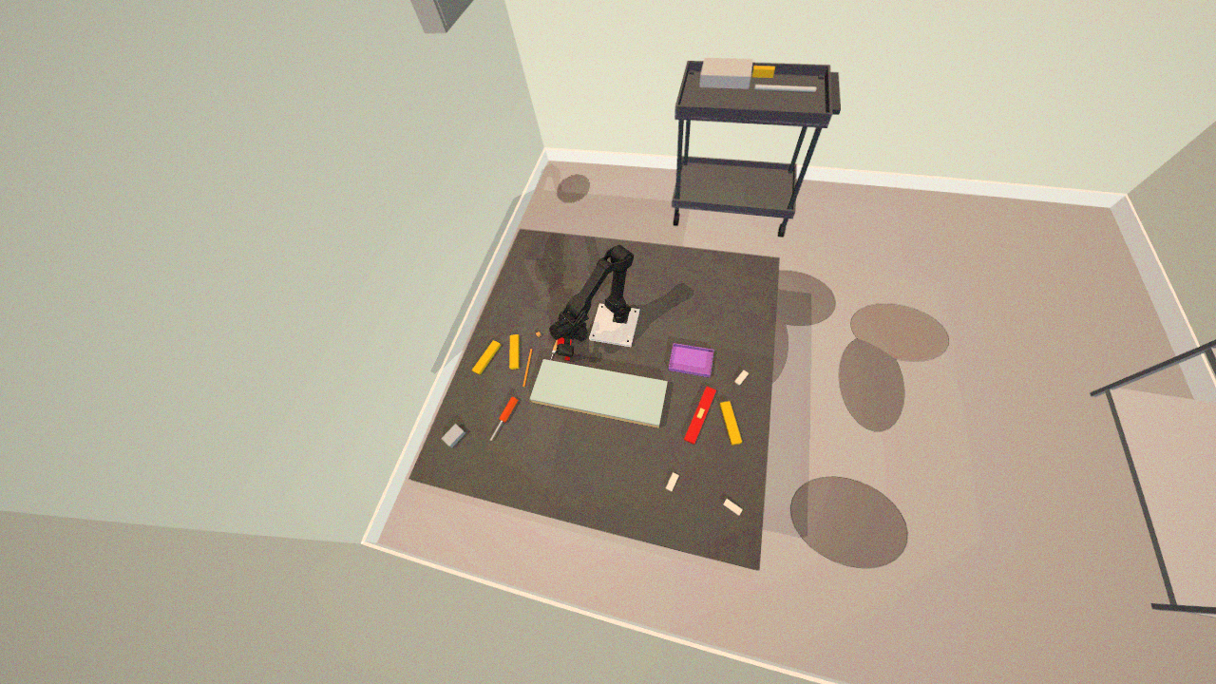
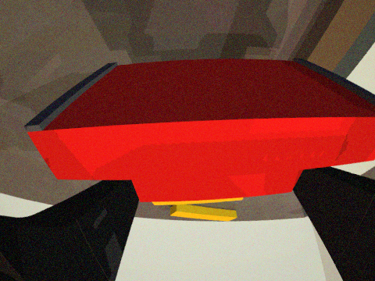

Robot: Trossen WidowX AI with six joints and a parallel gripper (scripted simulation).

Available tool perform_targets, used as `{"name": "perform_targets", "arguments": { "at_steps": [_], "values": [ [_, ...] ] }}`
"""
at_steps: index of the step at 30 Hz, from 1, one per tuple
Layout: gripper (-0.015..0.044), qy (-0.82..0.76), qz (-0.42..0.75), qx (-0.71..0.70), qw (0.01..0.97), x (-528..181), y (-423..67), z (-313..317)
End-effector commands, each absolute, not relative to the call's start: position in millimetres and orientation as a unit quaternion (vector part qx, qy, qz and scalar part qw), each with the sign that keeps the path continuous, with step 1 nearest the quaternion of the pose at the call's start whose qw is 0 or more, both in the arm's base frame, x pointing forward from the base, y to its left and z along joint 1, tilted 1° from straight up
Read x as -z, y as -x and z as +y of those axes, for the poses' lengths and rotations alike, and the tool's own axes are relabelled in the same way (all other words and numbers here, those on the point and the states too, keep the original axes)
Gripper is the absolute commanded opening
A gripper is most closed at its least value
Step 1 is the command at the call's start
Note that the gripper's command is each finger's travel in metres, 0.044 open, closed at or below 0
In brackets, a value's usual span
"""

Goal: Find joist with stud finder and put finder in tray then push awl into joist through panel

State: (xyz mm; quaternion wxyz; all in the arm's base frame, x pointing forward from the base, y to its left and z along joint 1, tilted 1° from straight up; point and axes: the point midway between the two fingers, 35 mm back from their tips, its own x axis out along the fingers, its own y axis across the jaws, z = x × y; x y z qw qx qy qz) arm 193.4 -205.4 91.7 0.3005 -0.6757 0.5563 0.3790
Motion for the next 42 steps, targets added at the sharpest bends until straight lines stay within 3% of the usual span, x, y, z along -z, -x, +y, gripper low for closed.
{"name": "perform_targets", "arguments": {
  "at_steps": [1, 42],
  "values": [
    [0.0, 0.681, 0.562, -0.364, 0.297, -96.0, -193.3, -206.3],
    [0.0, 0.718, 0.592, -0.285, 0.231, -91.2, -193.2, -202.1]
  ]
}}
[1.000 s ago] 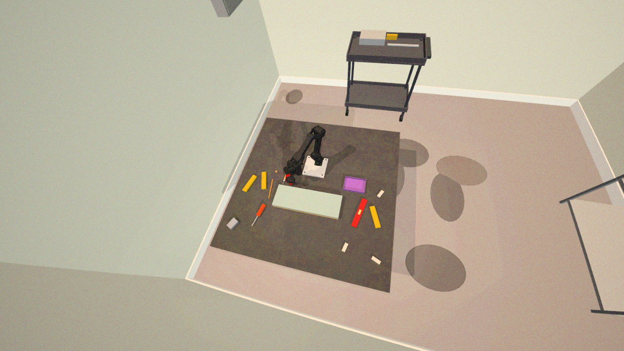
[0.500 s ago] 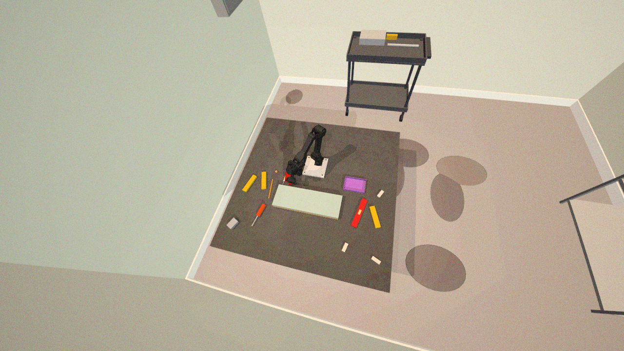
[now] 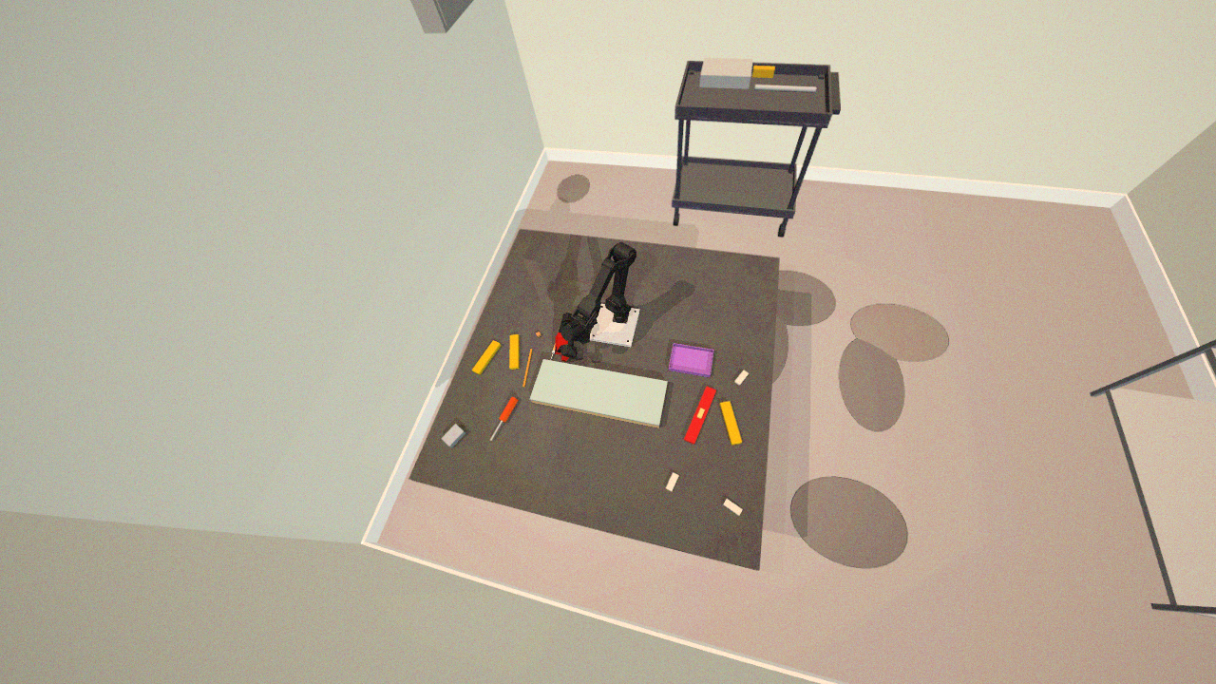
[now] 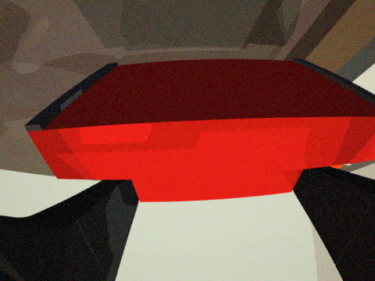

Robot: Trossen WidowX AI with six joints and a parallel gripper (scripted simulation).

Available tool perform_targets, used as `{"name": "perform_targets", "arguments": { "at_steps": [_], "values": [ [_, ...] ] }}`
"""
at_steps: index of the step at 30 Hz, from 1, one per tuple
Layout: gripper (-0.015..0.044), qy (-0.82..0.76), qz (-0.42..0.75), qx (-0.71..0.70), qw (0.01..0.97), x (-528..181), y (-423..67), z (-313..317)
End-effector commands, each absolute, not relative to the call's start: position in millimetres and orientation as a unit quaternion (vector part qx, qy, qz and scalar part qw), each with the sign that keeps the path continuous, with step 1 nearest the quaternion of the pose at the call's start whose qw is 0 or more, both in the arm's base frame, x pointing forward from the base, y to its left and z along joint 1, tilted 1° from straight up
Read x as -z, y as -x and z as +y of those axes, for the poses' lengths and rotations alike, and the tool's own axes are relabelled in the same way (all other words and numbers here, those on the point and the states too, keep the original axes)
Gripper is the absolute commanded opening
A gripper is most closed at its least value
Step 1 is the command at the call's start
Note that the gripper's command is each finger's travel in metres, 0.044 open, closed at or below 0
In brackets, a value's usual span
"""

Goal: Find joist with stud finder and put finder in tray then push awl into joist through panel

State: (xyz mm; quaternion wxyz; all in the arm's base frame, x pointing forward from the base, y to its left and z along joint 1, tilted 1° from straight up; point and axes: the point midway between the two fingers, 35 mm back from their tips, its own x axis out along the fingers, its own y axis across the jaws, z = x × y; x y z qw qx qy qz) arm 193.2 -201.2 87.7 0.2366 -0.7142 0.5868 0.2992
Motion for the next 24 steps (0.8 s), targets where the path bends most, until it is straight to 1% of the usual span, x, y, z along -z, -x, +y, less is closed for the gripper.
{"name": "perform_targets", "arguments": {
  "at_steps": [1, 24],
  "values": [
    [0.0, 0.719, 0.592, -0.282, 0.229, -91.1, -193.2, -202.1],
    [0.0, 0.735, 0.606, -0.236, 0.193, -88.5, -192.6, -199.5]
  ]
}}
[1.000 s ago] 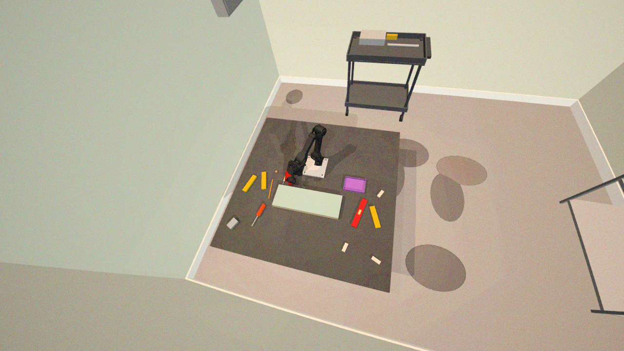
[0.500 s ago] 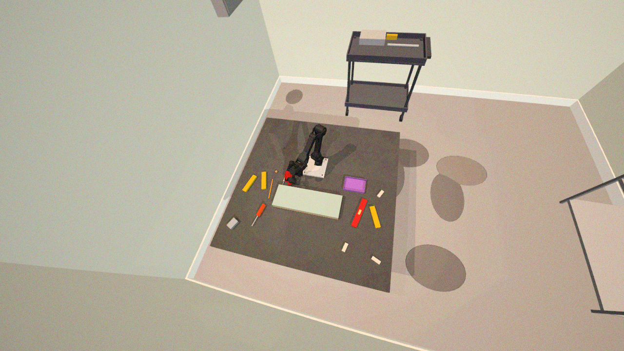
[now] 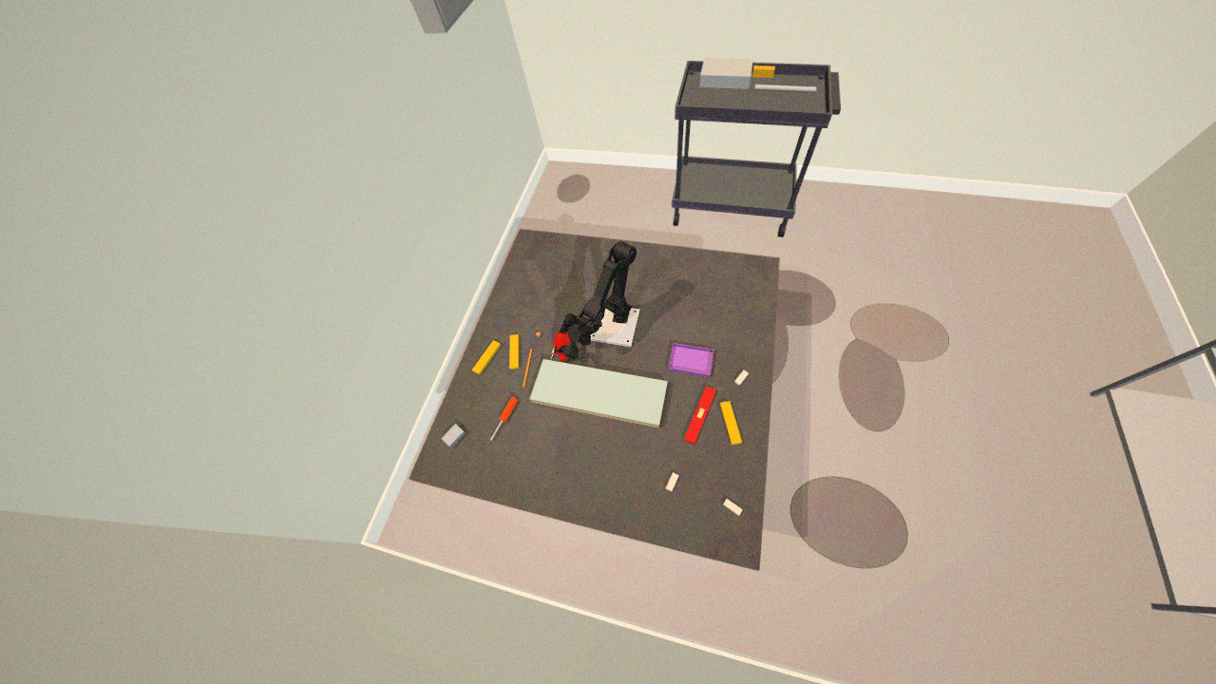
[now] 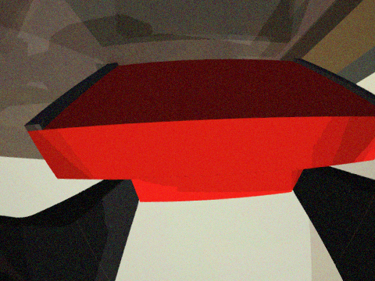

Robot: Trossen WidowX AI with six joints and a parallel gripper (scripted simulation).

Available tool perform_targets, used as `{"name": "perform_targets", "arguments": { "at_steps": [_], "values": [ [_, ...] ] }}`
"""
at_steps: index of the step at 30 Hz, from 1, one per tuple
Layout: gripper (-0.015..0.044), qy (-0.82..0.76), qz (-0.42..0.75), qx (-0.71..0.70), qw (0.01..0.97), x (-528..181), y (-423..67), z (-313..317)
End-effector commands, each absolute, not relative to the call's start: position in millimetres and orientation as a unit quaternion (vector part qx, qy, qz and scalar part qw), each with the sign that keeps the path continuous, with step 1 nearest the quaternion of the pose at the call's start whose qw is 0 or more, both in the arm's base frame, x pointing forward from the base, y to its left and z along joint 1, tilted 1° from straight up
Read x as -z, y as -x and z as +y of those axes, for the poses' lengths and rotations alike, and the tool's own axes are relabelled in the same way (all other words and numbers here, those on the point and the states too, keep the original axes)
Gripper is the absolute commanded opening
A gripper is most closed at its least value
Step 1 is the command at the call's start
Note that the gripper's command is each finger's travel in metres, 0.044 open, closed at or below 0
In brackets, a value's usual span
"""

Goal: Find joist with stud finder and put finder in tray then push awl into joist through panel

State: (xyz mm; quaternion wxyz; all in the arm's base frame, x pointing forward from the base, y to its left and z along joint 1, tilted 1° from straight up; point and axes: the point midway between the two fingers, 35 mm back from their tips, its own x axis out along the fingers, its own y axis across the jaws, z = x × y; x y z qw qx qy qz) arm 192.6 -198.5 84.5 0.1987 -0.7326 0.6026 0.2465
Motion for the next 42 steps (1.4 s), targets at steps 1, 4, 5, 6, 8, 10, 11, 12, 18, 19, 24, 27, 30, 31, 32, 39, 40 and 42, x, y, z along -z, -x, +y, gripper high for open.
{"name": "perform_targets", "arguments": {
  "at_steps": [1, 4, 5, 6, 8, 10, 11, 12, 18, 19, 24, 27, 30, 31, 32, 39, 40, 42],
  "values": [
    [0.0, 0.736, 0.606, -0.234, 0.192, -88.3, -192.7, -199.6],
    [0.0, 0.738, 0.607, -0.229, 0.187, -87.7, -193.1, -199.6],
    [0.0, 0.738, 0.607, -0.227, 0.185, -87.5, -193.3, -199.6],
    [0.0, 0.739, 0.608, -0.225, 0.184, -87.3, -193.4, -199.6],
    [0.0, 0.74, 0.609, -0.221, 0.18, -87.0, -193.6, -199.6],
    [0.0, 0.742, 0.61, -0.217, 0.177, -86.6, -193.8, -199.6],
    [0.0, 0.742, 0.61, -0.215, 0.175, -86.4, -193.8, -199.5],
    [0.0, 0.743, 0.61, -0.213, 0.173, -86.3, -193.9, -199.5],
    [0.0, 0.746, 0.613, -0.201, 0.164, -85.4, -194.0, -199.1],
    [0.0, 0.747, 0.613, -0.199, 0.162, -85.3, -194.0, -199.0],
    [0.0, 0.749, 0.616, -0.189, 0.154, -84.7, -193.7, -198.5],
    [0.0, 0.751, 0.617, -0.183, 0.15, -84.4, -193.4, -198.1],
    [0.0, 0.752, 0.618, -0.177, 0.145, -84.1, -193.0, -197.6],
    [0.0, 0.752, 0.618, -0.177, 0.145, -84.1, -193.0, -197.6],
    [0.0, 0.752, 0.619, -0.177, 0.145, -84.1, -193.0, -197.6],
    [0.0, 0.757, 0.618, -0.165, 0.137, -97.2, -191.2, -187.1],
    [0.0, 0.757, 0.618, -0.161, 0.134, -100.3, -190.4, -185.0],
    [0.0, 0.758, 0.619, -0.157, 0.13, -104.2, -189.4, -182.2]
  ]
}}
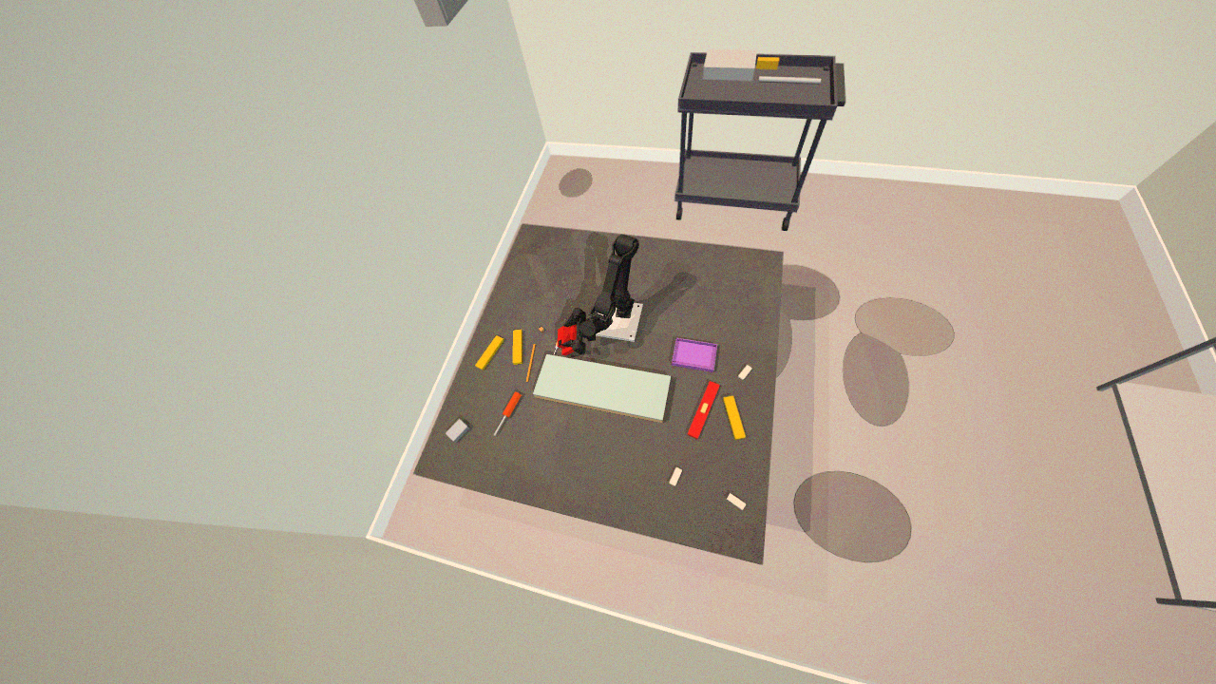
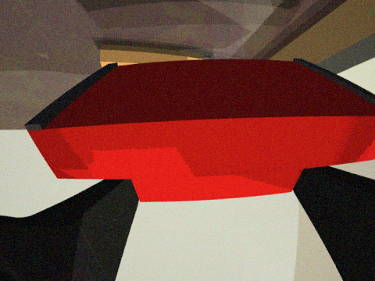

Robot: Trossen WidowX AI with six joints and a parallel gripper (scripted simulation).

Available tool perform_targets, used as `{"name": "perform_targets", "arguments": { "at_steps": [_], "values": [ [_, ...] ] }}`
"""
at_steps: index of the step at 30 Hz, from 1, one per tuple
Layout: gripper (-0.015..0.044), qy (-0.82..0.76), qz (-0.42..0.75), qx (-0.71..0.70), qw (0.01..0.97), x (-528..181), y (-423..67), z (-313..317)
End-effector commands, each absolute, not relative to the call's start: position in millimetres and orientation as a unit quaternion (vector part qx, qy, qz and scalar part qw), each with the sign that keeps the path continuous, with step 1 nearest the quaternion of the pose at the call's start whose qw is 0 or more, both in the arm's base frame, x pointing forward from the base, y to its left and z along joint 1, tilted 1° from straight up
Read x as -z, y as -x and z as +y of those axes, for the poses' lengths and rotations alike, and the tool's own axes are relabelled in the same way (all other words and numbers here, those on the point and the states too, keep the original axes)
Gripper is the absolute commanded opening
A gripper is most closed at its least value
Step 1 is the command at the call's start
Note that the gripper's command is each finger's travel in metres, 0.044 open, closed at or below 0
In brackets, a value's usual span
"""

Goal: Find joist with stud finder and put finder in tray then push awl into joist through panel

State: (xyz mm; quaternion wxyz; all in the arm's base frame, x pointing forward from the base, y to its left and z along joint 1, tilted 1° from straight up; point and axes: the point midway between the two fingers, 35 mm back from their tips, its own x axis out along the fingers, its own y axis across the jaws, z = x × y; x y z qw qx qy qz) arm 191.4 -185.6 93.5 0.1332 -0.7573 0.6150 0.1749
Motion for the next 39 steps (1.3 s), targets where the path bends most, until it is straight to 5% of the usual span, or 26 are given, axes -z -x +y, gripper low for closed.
{"name": "perform_targets", "arguments": {
  "at_steps": [1, 39],
  "values": [
    [0.0, 0.759, 0.619, -0.156, 0.13, -104.6, -189.3, -181.9],
    [0.0, 0.758, 0.617, -0.164, 0.13, -82.4, -154.7, -189.5]
  ]
}}
